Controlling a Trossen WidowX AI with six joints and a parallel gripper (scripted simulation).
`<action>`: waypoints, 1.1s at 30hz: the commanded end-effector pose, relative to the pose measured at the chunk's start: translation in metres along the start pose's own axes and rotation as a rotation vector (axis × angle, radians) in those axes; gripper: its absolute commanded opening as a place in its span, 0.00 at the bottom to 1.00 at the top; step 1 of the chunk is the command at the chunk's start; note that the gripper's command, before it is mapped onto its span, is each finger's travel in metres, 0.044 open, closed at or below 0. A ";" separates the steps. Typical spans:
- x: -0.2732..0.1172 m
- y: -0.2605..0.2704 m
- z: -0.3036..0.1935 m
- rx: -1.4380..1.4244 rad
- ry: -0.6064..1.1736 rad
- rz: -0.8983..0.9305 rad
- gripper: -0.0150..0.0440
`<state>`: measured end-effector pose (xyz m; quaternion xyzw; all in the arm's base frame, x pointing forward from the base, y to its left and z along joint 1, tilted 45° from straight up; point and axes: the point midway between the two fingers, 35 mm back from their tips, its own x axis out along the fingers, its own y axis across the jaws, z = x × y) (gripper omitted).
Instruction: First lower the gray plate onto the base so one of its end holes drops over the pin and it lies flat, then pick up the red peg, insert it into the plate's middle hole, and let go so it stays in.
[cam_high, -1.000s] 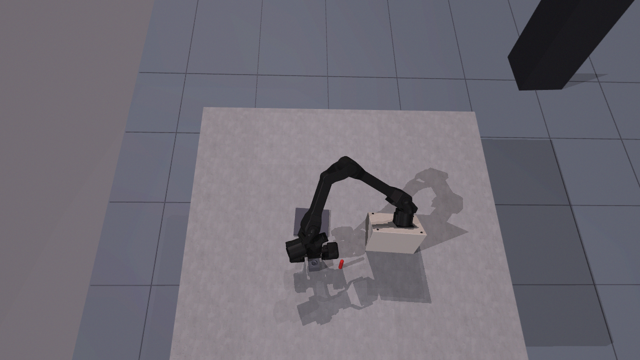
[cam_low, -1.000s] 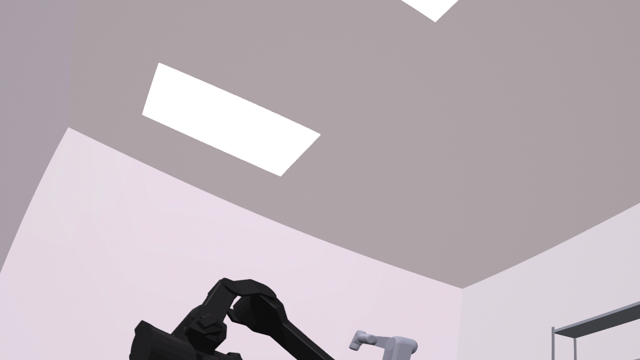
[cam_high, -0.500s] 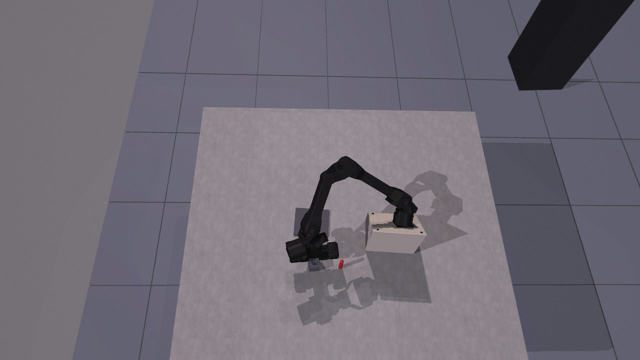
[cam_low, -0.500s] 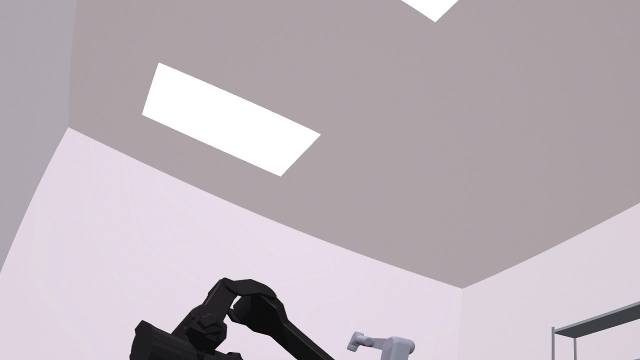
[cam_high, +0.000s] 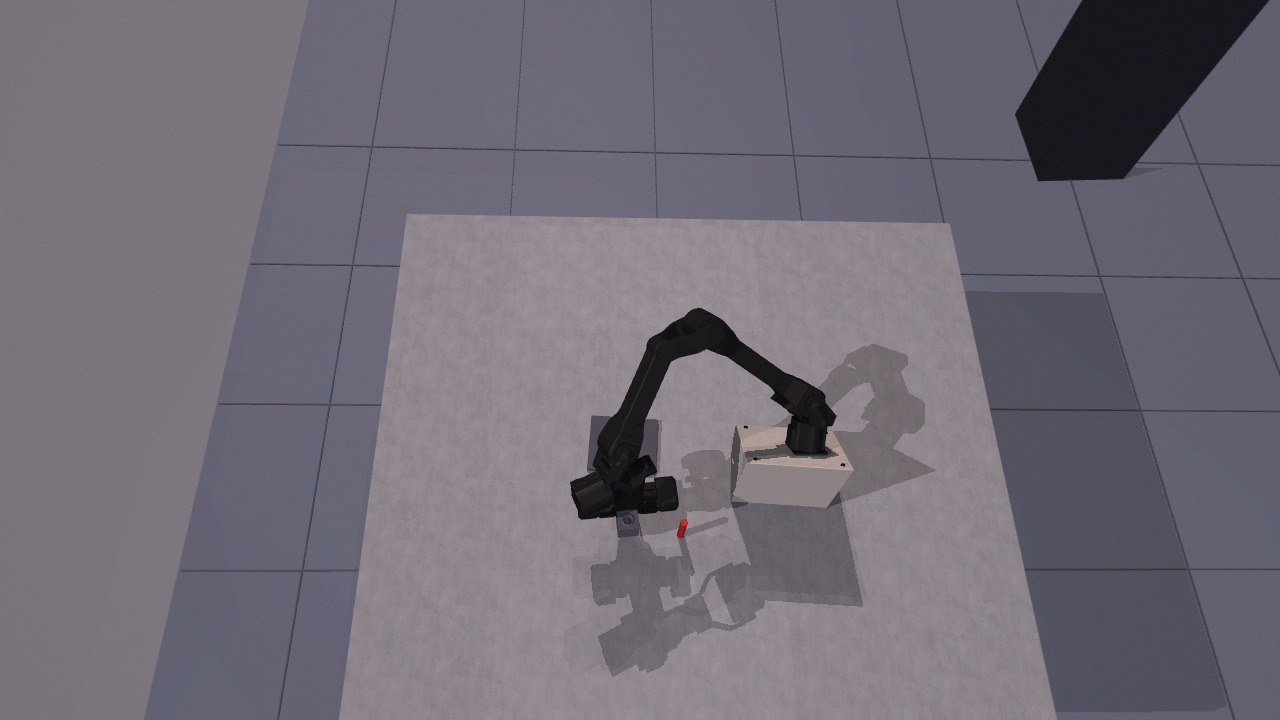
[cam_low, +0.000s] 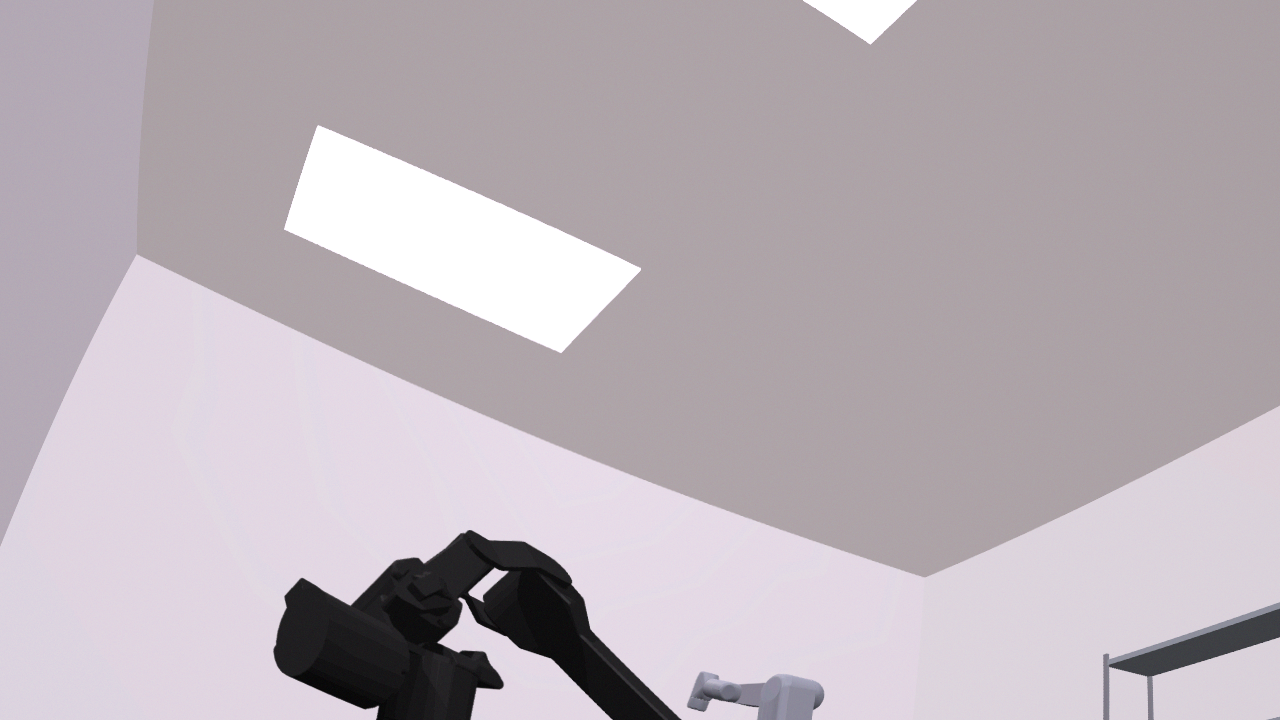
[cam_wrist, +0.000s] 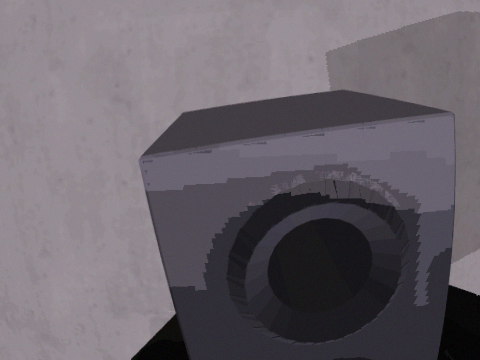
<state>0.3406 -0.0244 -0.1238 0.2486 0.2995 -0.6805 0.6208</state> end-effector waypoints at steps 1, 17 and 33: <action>-0.015 0.001 0.000 0.006 0.006 0.003 0.25; -0.066 -0.004 0.003 0.006 0.006 0.002 0.25; -0.092 -0.008 0.012 -0.007 0.006 0.001 0.25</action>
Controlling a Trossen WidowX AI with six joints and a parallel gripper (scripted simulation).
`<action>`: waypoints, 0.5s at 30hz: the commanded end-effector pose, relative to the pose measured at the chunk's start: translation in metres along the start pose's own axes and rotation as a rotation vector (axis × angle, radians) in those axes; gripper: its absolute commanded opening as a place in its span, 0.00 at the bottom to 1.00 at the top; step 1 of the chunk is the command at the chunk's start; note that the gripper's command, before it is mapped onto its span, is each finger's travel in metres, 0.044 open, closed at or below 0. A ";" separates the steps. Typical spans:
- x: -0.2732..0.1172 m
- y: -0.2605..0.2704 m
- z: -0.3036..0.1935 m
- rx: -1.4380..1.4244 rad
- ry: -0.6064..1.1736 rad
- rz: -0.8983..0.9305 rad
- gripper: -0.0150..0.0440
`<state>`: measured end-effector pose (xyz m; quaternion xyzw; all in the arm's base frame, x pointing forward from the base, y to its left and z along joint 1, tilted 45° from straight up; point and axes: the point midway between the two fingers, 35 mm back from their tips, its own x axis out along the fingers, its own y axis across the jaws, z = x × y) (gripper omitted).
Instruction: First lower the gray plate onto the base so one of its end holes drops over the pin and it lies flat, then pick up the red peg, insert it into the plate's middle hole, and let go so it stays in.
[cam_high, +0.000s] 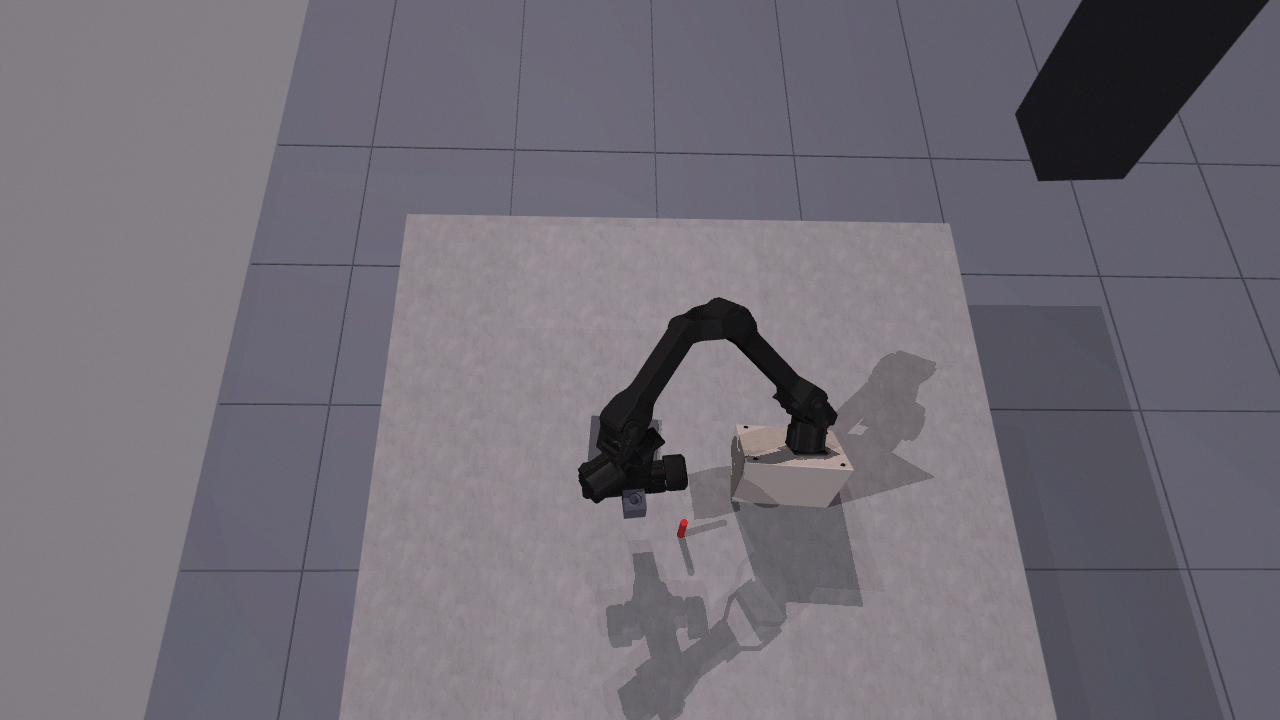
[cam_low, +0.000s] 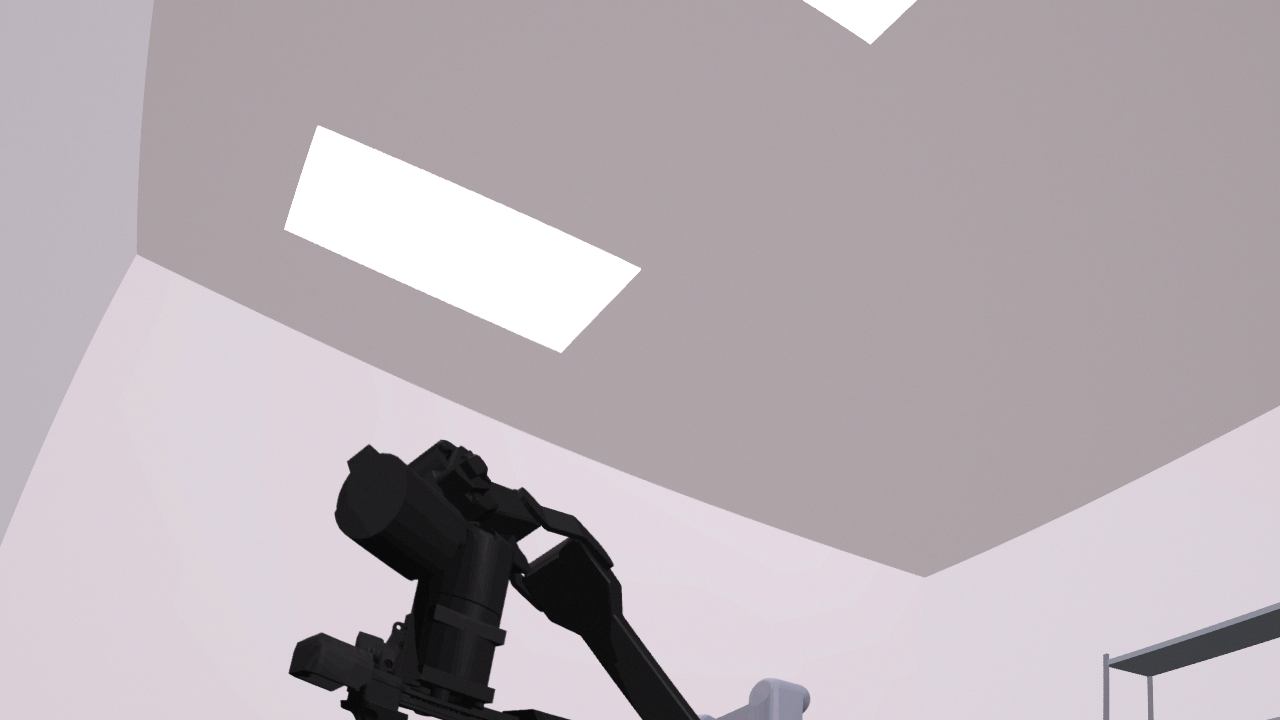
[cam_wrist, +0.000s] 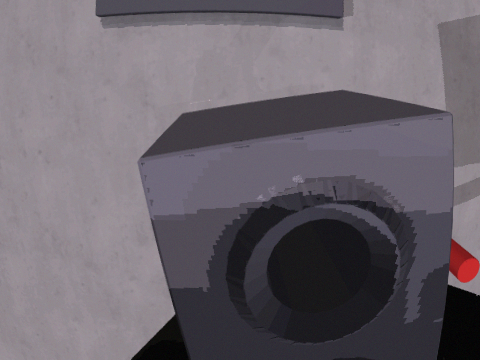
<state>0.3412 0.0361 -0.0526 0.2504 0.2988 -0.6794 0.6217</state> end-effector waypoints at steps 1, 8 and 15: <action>0.002 0.002 0.008 -0.015 0.006 -0.002 0.25; 0.012 0.008 0.026 -0.053 0.014 0.000 0.25; 0.022 0.012 0.044 -0.091 0.018 0.003 0.25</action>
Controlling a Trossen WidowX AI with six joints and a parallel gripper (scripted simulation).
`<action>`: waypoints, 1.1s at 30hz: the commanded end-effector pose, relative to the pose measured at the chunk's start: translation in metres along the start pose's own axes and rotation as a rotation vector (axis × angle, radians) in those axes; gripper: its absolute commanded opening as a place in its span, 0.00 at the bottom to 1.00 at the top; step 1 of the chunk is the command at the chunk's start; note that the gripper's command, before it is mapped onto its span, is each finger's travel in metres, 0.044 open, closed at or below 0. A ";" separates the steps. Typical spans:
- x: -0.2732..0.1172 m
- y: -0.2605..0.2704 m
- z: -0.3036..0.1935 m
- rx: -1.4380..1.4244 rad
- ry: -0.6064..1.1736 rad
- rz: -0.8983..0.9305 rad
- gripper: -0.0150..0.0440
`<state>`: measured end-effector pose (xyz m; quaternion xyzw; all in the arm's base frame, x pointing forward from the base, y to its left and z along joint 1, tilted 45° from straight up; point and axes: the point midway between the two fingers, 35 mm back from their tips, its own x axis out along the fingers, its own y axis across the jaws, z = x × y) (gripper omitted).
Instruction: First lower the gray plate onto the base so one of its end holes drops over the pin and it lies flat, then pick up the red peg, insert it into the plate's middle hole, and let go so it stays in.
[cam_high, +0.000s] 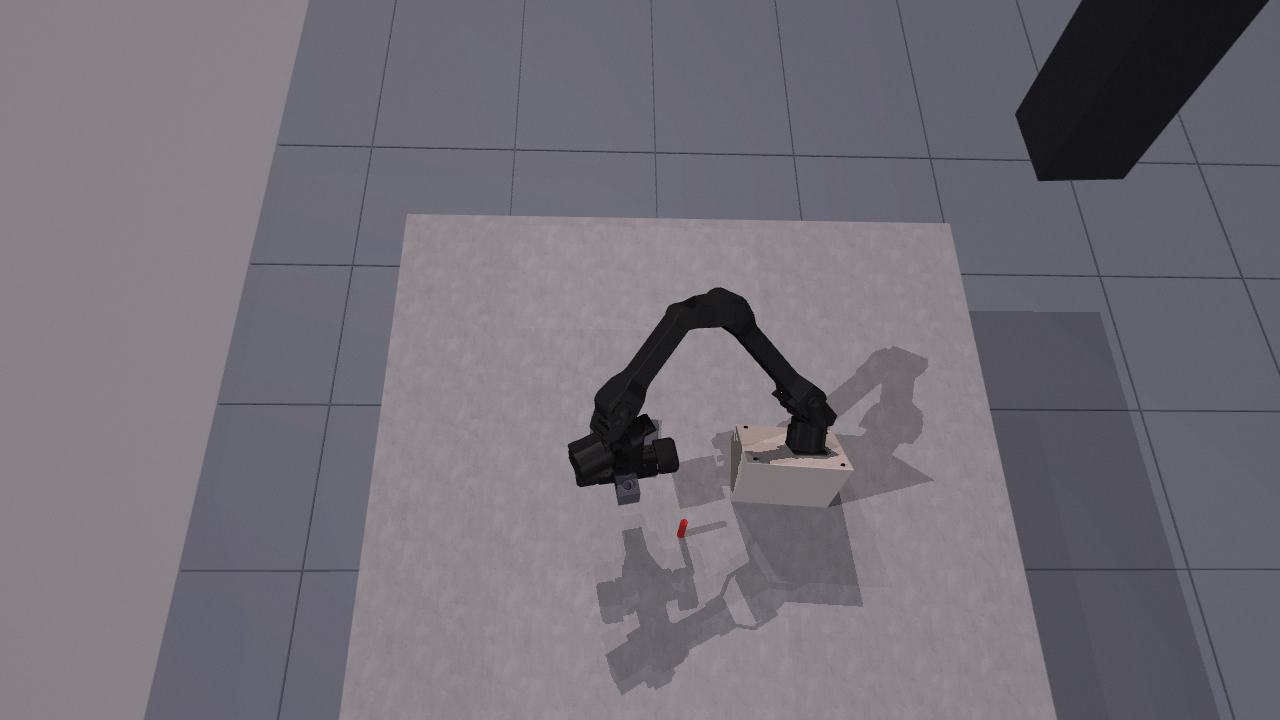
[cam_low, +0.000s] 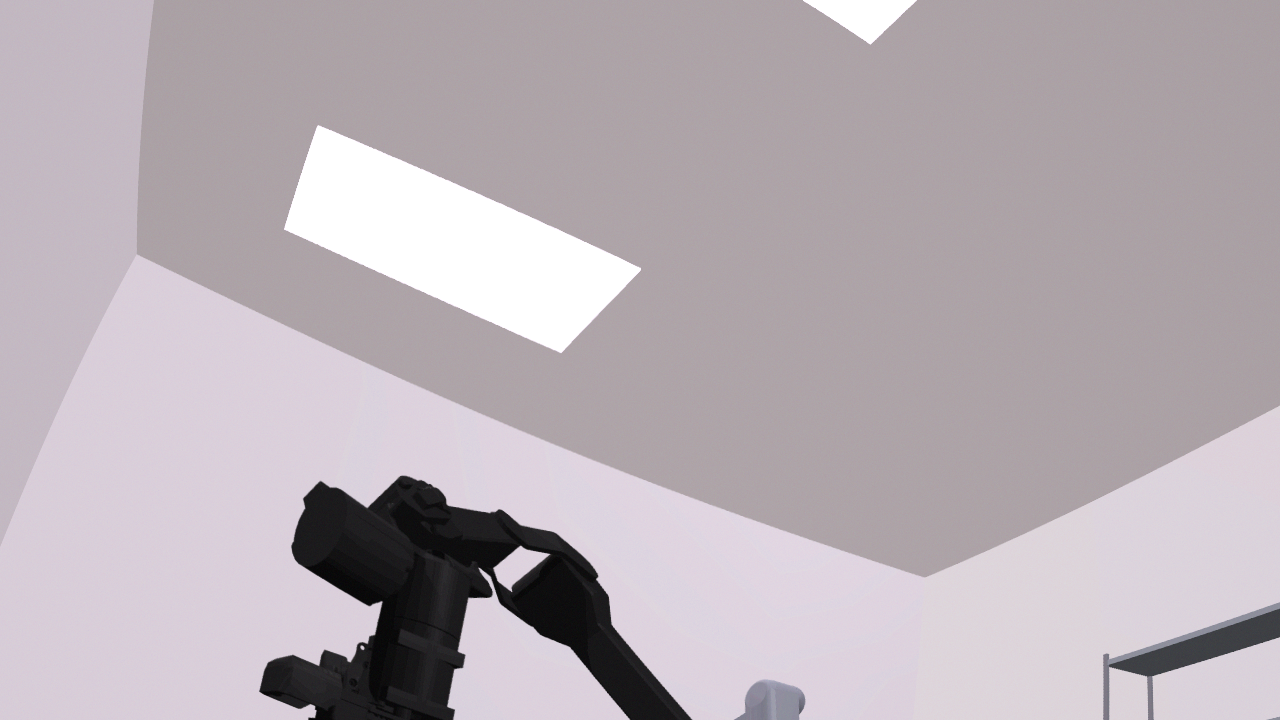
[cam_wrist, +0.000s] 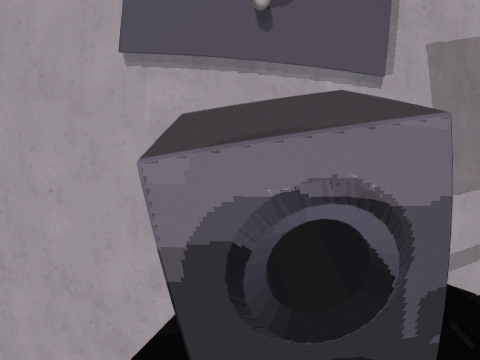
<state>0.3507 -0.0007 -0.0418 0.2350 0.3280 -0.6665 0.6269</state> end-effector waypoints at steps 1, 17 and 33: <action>0.006 0.001 0.013 -0.027 -0.001 0.003 0.25; 0.029 0.001 0.058 -0.111 -0.003 -0.003 0.25; 0.052 -0.005 0.103 -0.190 -0.018 -0.005 0.25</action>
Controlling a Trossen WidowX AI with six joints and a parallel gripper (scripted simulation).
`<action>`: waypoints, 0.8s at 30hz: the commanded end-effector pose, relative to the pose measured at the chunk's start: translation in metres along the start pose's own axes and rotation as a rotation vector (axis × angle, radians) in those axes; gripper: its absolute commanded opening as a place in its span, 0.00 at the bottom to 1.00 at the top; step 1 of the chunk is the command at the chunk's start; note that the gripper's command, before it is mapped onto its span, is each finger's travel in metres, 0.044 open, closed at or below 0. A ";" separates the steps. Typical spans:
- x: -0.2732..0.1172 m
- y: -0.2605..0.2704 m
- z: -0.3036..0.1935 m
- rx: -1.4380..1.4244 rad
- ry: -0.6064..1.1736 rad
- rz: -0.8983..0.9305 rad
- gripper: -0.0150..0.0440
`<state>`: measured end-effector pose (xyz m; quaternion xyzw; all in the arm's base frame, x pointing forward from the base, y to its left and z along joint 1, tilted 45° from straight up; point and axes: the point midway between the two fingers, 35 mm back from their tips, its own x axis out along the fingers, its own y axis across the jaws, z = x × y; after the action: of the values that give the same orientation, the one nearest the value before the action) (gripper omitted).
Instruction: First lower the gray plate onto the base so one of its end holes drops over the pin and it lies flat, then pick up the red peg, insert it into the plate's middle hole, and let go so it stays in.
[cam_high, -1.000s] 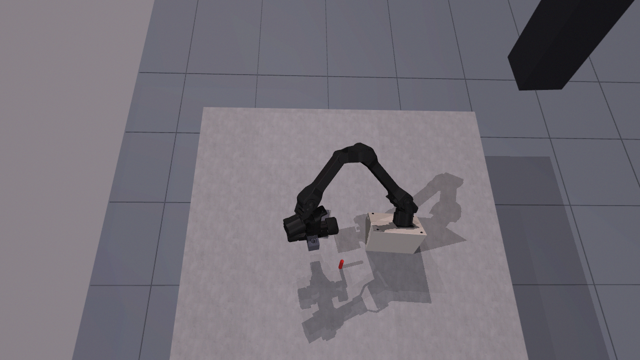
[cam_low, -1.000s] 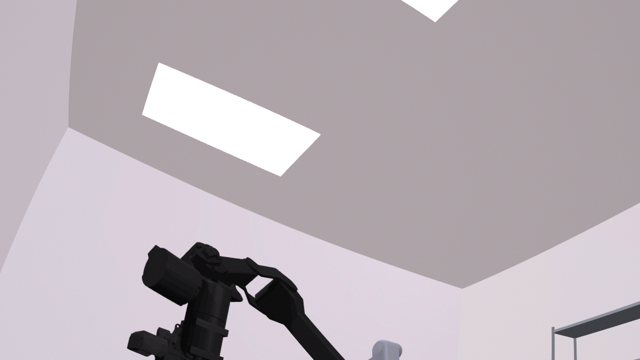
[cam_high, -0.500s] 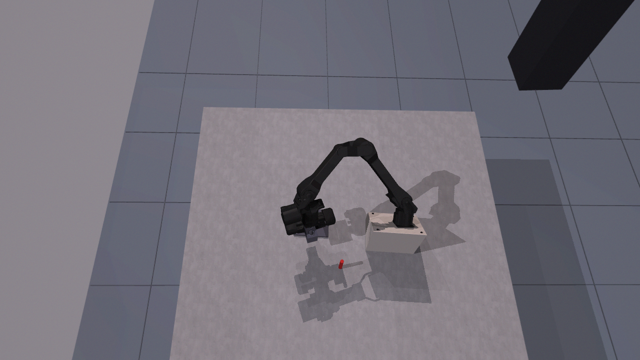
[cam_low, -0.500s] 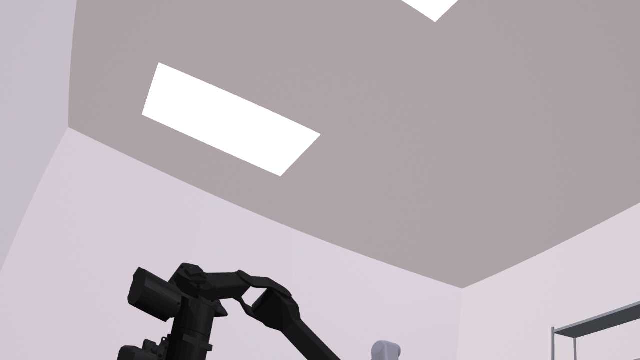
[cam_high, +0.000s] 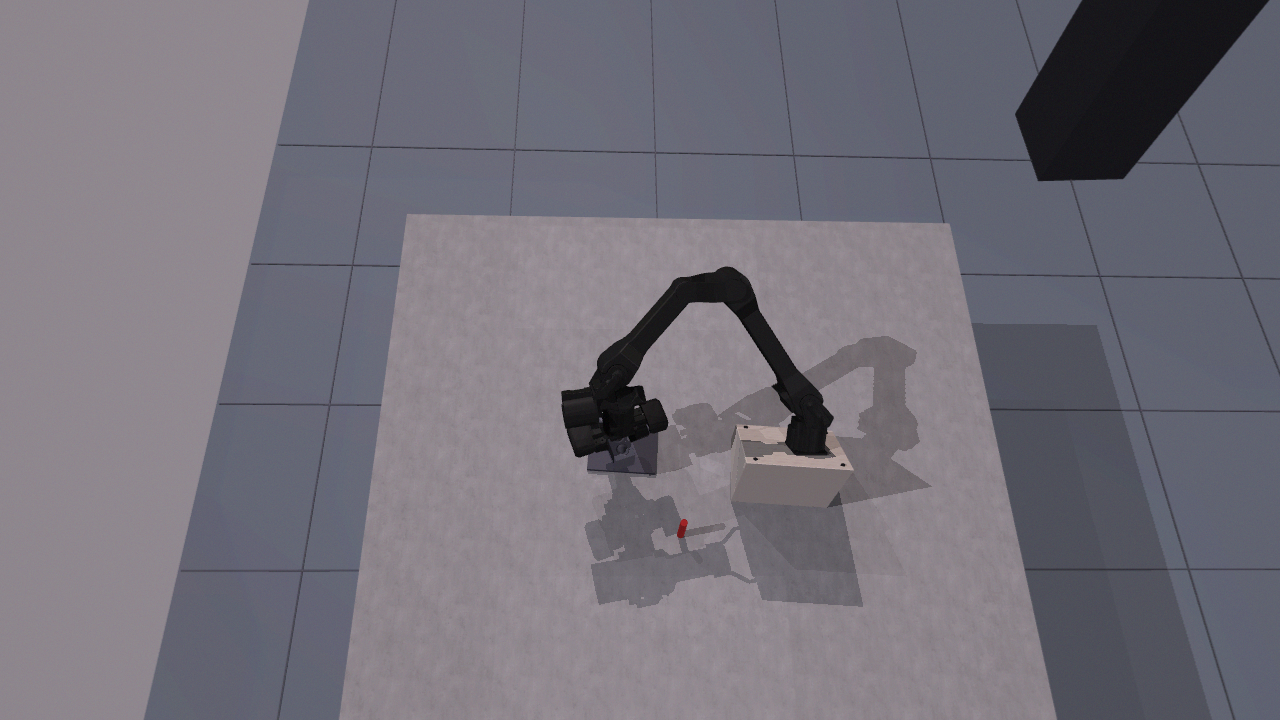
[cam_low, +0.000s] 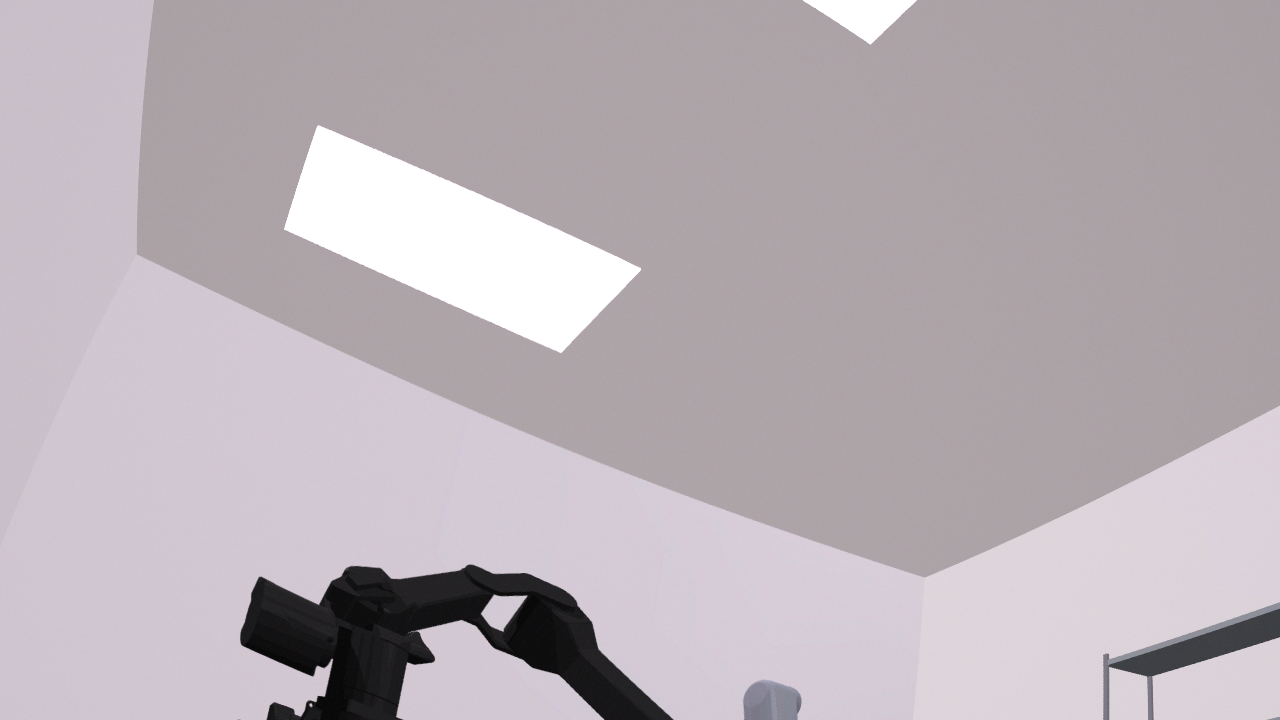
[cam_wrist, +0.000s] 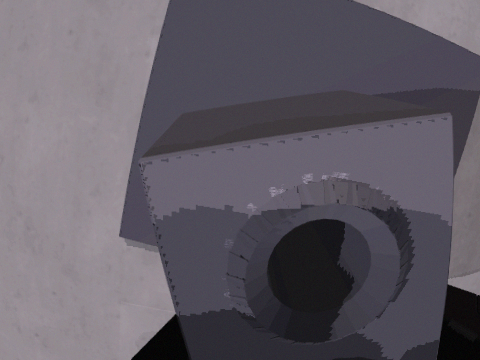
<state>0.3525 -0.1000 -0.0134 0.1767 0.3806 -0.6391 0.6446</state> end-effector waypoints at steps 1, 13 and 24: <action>0.007 -0.005 0.013 -0.026 -0.009 -0.001 0.25; 0.014 -0.010 0.025 -0.047 -0.016 -0.004 0.25; 0.014 -0.010 0.025 -0.047 -0.016 -0.004 0.25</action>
<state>0.3475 -0.1279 -0.0047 0.1576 0.3911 -0.6331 0.6492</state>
